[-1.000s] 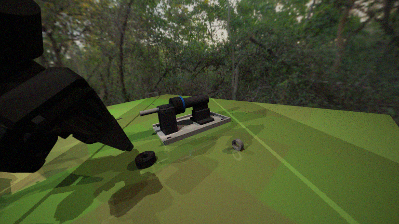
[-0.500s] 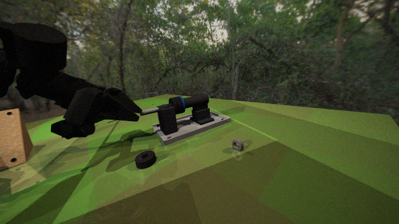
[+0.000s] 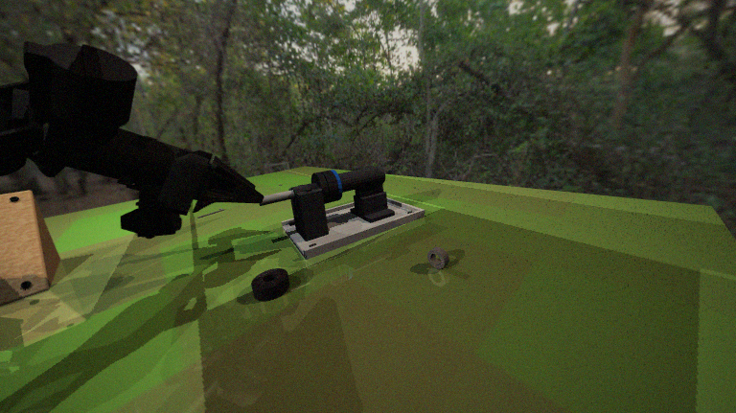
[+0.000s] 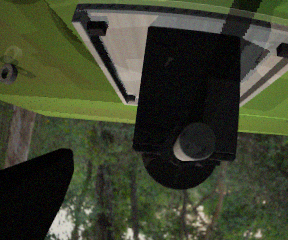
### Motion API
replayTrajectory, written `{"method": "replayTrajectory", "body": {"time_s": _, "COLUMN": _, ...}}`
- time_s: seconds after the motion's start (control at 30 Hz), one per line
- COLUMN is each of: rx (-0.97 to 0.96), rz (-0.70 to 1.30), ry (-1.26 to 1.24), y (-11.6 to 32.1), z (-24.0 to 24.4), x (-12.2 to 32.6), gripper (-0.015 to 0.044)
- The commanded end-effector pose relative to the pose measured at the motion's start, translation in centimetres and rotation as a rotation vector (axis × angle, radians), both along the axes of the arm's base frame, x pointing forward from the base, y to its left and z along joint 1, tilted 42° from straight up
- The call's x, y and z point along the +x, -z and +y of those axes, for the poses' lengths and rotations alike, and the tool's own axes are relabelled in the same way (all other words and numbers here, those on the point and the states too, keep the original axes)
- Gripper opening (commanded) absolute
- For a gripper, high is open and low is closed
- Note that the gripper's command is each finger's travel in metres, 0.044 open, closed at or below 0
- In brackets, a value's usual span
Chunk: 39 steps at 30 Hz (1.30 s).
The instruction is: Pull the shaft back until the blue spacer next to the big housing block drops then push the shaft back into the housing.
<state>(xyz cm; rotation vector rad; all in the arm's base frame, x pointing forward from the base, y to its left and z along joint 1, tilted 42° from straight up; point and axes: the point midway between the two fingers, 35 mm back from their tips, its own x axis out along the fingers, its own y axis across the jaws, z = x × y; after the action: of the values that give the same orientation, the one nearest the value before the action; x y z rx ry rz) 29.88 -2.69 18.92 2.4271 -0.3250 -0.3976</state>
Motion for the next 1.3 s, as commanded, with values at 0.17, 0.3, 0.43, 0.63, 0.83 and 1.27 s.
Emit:
{"method": "replayTrajectory", "body": {"time_s": 0.17, "rx": 0.003, "rz": 0.0, "ry": -0.005, "y": 0.04, "z": 0.06, "x": 0.02, "gripper": 0.044}}
{"method": "replayTrajectory", "body": {"time_s": 0.3, "rx": 0.003, "rz": 0.0, "ry": -0.005, "y": 0.04, "z": 0.06, "x": 0.02, "gripper": 0.044}}
{"method": "replayTrajectory", "body": {"time_s": 0.43, "rx": 0.003, "rz": 0.0, "ry": -0.005, "y": 0.04, "z": 0.06, "x": 0.02, "gripper": 0.044}}
{"method": "replayTrajectory", "body": {"time_s": 0.63, "rx": 0.003, "rz": 0.0, "ry": -0.005, "y": 0.04, "z": 0.06, "x": 0.02, "gripper": 0.044}}
{"method": "replayTrajectory", "body": {"time_s": 0.83, "rx": 0.002, "rz": 0.001, "ry": -0.005, "y": 0.16, "z": 0.05, "x": -0.57, "gripper": 0.044}}
{"method": "replayTrajectory", "body": {"time_s": 1.27, "rx": 0.002, "rz": 0.001, "ry": -0.005, "y": 0.16, "z": 0.05, "x": -0.57, "gripper": 0.044}}
